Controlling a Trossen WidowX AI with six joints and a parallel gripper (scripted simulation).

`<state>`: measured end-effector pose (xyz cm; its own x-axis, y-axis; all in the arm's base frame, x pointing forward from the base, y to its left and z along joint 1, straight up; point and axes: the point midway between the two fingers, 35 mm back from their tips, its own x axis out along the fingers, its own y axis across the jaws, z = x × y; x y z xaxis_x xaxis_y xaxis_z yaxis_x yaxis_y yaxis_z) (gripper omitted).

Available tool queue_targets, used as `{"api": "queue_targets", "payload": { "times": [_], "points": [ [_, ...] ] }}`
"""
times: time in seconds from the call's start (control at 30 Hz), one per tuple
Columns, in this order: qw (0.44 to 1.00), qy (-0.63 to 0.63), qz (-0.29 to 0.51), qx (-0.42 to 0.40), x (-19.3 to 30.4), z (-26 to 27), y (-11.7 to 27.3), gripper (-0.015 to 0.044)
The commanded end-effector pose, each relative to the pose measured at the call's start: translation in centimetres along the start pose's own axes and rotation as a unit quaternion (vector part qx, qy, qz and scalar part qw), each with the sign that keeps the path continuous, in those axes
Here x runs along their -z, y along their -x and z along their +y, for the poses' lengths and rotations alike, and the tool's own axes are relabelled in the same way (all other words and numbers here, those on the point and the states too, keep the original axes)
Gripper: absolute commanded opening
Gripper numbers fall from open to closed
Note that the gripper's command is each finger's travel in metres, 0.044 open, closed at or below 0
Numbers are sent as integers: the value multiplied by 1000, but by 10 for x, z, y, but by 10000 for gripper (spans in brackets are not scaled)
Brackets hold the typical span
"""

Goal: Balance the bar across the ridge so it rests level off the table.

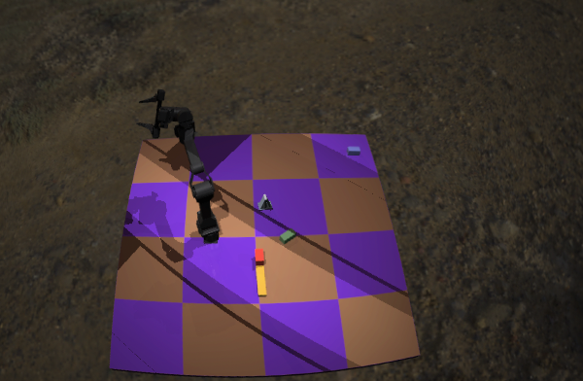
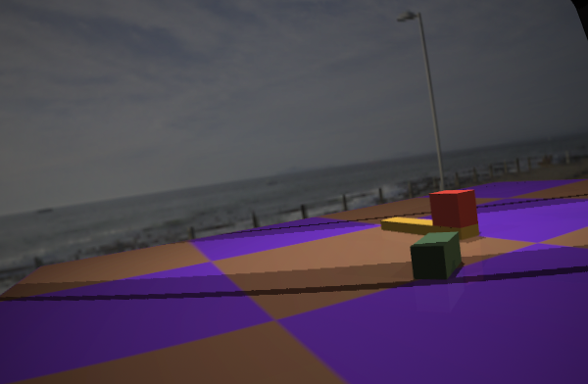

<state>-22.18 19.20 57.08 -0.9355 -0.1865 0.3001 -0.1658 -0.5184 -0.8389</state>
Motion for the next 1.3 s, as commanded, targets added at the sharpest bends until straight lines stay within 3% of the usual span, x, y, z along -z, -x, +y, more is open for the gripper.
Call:
{"api": "queue_targets", "payload": {
  "times": [0.0, 0.1, 0.6, 1.27],
  "points": [
    [1000, -1, 1, 1, 1, 0, 1, 374],
    [1000, -8, 21, 18, 11, -5, 9, 315],
    [976, -95, 126, 149, 50, -43, 69, 315],
    [893, -178, 254, 327, 93, -83, 188, 315]
  ]
}}
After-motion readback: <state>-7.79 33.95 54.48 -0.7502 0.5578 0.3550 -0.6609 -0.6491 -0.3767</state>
